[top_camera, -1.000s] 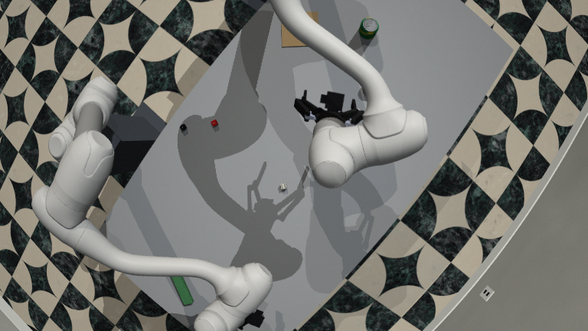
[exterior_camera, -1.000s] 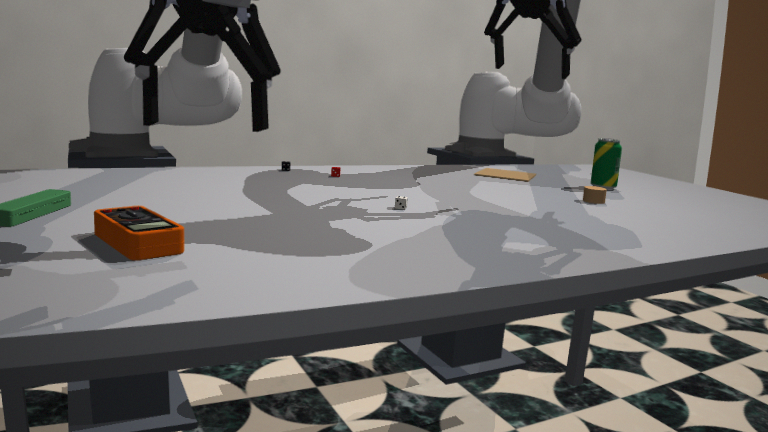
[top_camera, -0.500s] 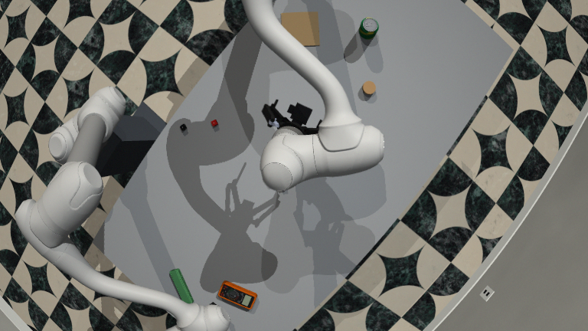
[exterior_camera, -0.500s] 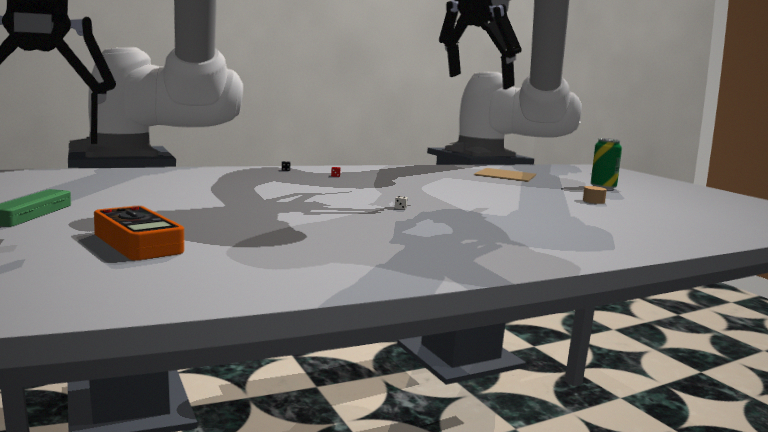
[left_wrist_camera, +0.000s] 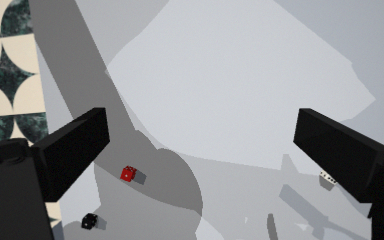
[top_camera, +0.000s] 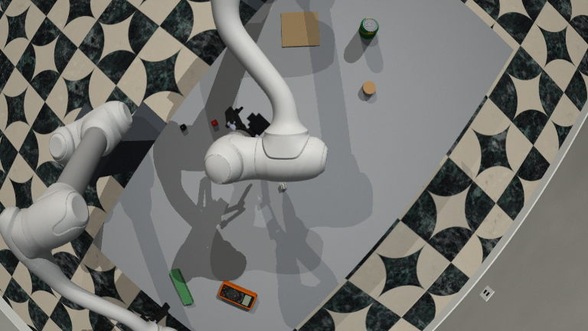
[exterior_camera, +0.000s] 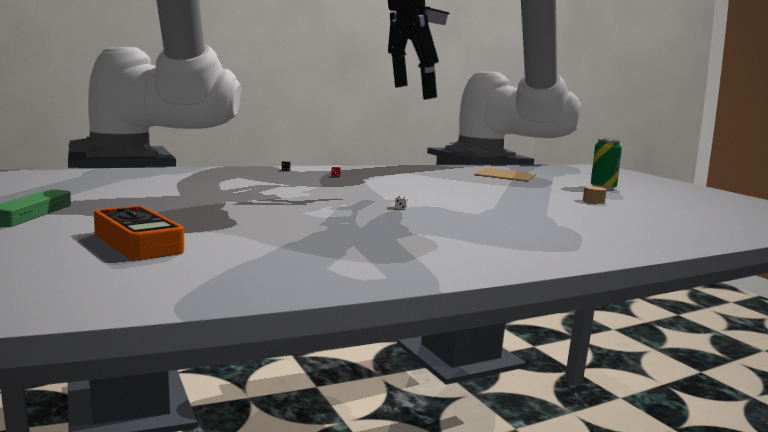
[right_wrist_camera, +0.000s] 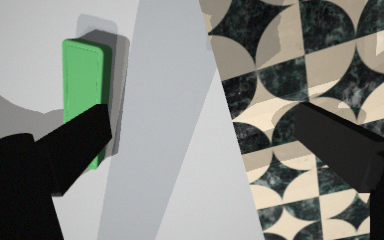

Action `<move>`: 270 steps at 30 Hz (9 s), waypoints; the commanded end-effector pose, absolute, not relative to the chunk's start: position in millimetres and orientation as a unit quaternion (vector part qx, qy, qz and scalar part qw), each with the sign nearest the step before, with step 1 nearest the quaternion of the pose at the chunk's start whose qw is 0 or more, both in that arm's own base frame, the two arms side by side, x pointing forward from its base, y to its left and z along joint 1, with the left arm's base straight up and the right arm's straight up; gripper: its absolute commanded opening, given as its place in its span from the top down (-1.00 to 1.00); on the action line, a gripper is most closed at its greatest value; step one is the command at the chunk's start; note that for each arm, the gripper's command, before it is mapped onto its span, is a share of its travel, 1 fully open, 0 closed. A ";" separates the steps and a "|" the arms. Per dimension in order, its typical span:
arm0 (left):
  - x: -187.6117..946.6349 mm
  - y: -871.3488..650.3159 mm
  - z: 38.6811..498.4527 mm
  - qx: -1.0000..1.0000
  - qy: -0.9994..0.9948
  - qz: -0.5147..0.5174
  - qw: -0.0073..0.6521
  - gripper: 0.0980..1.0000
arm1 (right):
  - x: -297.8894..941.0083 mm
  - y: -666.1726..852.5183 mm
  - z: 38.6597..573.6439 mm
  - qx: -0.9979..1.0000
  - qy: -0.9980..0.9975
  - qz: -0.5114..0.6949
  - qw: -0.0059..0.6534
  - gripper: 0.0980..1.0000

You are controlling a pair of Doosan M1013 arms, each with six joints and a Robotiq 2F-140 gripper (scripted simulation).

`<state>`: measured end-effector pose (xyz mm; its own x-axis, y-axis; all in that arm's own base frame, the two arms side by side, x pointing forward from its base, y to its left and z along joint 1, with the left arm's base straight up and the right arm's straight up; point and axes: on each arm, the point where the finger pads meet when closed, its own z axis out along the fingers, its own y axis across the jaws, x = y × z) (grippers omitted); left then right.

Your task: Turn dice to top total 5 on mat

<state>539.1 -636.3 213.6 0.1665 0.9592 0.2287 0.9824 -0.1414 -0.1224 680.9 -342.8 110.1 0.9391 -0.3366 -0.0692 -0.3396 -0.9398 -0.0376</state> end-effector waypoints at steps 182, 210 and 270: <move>539.2 -786.3 64.8 -0.934 -0.357 0.000 0.000 -1.00 | 24.4 -321.5 121.0 -0.660 0.646 0.259 0.282 -1.00; 709.9 -766.5 64.8 -0.934 -0.357 0.000 0.000 -1.00 | 24.4 -321.5 121.0 -0.660 0.646 0.259 0.282 -1.00; 728.5 -764.3 64.7 -0.934 -0.357 0.000 0.000 -1.00 | 24.4 -321.5 121.0 -0.660 0.646 0.259 0.282 -1.00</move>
